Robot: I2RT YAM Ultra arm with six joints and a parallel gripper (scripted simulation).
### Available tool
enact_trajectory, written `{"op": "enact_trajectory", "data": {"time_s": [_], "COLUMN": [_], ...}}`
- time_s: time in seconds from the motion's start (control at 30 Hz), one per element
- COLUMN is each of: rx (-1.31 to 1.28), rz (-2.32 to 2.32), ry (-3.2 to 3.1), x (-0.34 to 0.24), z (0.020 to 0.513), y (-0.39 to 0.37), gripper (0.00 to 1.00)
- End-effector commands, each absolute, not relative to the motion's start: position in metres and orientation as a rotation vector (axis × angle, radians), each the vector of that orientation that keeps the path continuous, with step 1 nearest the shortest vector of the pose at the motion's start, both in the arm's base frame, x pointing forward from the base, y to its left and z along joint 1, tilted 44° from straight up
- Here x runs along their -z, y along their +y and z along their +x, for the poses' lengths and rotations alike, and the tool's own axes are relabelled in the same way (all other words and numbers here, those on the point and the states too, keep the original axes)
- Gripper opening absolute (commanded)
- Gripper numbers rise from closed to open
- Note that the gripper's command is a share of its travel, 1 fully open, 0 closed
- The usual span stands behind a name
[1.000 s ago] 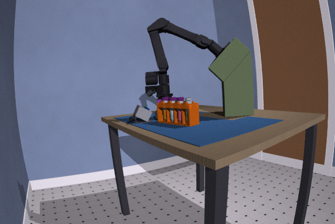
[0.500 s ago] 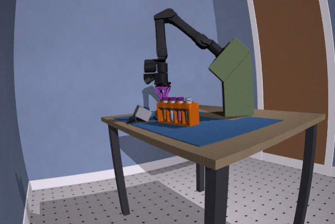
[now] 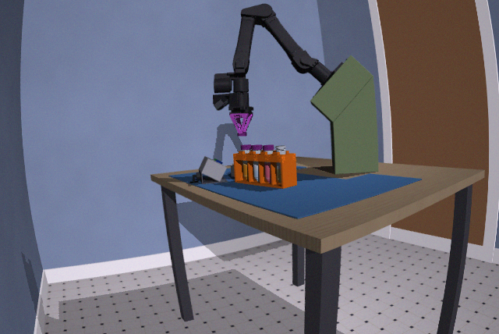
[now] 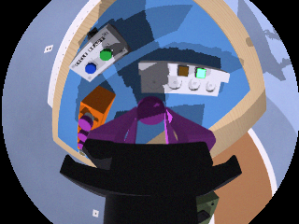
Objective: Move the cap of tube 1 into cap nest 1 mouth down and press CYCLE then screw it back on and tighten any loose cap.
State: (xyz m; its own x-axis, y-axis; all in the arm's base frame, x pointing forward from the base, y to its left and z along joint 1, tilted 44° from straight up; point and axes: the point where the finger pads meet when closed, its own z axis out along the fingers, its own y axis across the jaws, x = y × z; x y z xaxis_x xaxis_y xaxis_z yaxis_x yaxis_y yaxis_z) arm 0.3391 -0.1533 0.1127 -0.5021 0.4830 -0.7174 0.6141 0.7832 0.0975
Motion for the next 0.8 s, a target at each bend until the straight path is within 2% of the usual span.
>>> {"op": "enact_trajectory", "data": {"time_s": [0.0,0.27,0.77], "rx": [0.226,0.266,0.712], "rz": [0.825,0.733,-0.46], "ry": [2.223,2.26,2.447], "x": [-0.109,-0.106,-0.068], "z": [0.333,0.334,0.35], "y": [-0.152,-0.145,-0.052], "gripper": [0.0,0.0,0.0]}}
